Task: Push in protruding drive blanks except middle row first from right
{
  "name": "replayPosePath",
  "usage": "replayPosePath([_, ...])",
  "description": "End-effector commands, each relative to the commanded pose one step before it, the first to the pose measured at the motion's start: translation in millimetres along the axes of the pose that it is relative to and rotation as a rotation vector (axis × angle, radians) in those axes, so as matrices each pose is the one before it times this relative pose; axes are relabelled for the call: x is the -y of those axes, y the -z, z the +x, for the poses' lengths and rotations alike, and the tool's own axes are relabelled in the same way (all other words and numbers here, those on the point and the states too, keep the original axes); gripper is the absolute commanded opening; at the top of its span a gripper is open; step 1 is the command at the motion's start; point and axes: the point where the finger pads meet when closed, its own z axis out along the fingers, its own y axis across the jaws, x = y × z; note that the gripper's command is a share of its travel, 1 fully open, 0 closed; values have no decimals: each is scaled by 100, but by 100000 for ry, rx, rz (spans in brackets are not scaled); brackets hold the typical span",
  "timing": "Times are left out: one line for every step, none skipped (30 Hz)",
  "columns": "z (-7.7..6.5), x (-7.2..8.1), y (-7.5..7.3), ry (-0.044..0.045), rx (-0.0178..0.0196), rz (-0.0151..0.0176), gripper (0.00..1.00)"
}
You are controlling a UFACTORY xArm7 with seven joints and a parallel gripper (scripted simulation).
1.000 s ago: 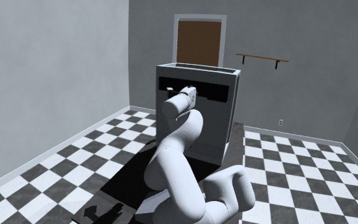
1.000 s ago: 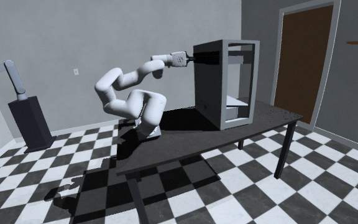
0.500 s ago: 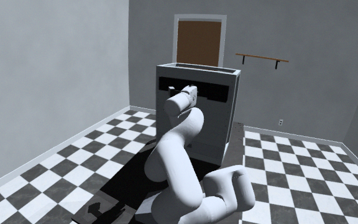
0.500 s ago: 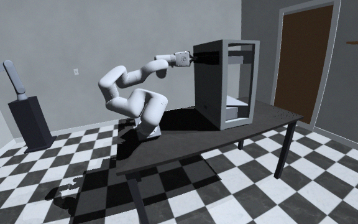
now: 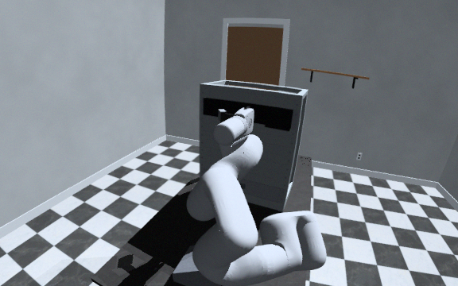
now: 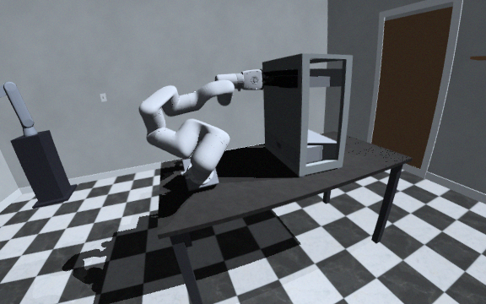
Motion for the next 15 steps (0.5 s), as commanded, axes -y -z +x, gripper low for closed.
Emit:
replayPosePath([-16, -192, -5, -280, -81, -209, 0])
replayPosePath([-1, -1, -39, 0, 0, 0, 0])
replayPosePath([-3, -3, -85, 0, 0, 0, 0])
replayPosePath([-5, -4, -129, 1, 0, 0, 0])
replayPosePath([0, 0, 0, 0, 0, 0, 0])
replayPosePath([0, 0, 0, 0, 0, 0, 0])
replayPosePath([-6, -5, -159, 1, 0, 0, 0])
replayPosePath([-6, -6, -169, 0, 0, 0, 0])
replayPosePath([-5, -5, -158, 0, 0, 0, 0])
replayPosePath([-4, -4, -127, 0, 0, 0, 0])
replayPosePath([-3, -3, -84, 0, 0, 0, 0])
replayPosePath([-1, -1, -38, 0, 0, 0, 0])
replayPosePath([0, 0, -6, 0, 0, 0, 0])
replayPosePath([0, 0, 0, 0, 0, 0, 0])
replayPosePath([0, 0, 0, 0, 0, 0, 0])
